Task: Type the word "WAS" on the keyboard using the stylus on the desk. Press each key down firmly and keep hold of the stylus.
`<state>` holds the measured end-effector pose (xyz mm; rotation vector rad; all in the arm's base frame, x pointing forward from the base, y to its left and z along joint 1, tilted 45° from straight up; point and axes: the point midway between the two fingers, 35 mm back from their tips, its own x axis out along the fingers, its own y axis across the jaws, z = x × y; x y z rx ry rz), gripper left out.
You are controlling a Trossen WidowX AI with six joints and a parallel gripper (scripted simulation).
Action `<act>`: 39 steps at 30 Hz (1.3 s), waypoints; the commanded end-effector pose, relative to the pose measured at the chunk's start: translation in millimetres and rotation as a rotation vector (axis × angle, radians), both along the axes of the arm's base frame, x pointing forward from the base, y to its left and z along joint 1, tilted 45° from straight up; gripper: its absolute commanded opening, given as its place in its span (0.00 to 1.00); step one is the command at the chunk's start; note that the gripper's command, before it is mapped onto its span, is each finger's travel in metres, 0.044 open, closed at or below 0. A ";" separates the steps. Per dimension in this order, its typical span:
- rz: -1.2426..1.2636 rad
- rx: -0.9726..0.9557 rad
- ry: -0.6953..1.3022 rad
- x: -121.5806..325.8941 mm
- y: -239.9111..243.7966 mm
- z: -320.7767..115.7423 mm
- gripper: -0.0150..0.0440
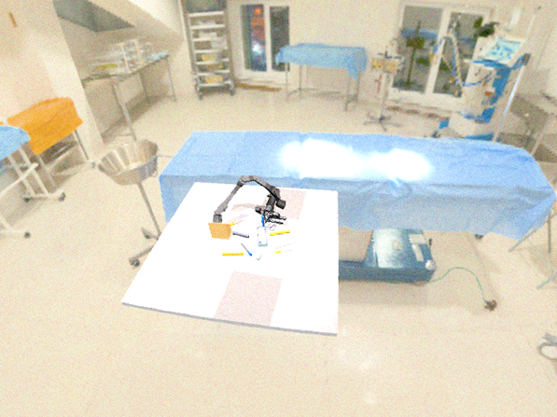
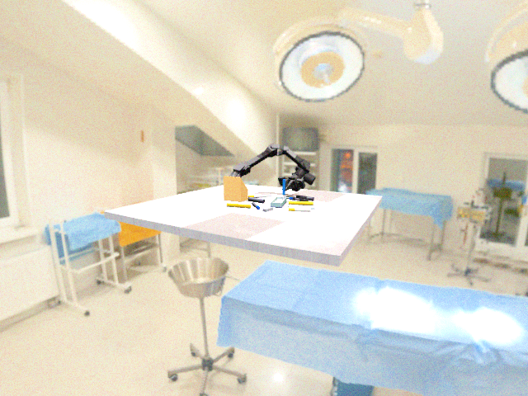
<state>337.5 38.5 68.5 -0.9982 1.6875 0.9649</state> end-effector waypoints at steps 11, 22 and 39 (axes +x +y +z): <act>-0.005 0.001 0.001 1.0 4.2 -4.9 0.39; -0.005 0.001 0.001 1.6 7.2 -8.0 0.39; -0.005 -0.001 0.001 -6.1 -19.8 19.2 0.39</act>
